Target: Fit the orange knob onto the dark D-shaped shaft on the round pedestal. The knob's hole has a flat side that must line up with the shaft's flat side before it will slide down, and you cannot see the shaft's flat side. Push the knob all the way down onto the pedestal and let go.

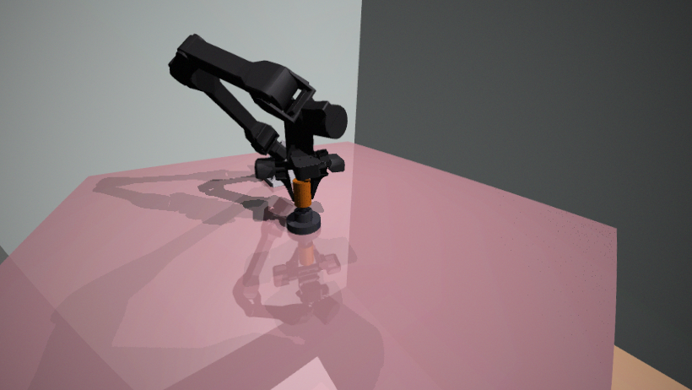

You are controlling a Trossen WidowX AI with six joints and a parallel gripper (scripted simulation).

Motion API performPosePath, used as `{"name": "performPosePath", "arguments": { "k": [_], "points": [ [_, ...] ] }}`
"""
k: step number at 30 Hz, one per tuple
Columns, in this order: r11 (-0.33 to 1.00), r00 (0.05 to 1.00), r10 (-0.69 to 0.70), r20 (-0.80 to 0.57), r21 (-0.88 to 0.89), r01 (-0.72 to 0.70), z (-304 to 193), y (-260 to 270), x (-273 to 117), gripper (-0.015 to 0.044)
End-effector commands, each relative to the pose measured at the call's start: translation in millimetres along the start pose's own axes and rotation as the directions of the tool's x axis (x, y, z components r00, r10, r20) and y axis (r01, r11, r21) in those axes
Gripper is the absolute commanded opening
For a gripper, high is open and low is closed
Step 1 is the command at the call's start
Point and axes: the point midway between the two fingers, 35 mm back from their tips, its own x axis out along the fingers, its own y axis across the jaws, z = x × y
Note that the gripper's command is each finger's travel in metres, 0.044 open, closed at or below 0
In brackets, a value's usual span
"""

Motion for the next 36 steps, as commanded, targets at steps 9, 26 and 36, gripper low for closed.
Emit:
{"name": "performPosePath", "arguments": {
  "k": [9,26,36],
  "points": [
    [1.000,1.000,0.002,0.001,0.028,-0.002,2.2,-1.7,-4.7,0.0000],
    [0.978,1.000,0.002,0.001,0.210,-0.002,0.5,-0.2,0.2,0.0000],
    [0.978,1.000,0.002,0.001,0.210,-0.002,1.2,-0.6,-2.1,0.0000]
  ]
}}
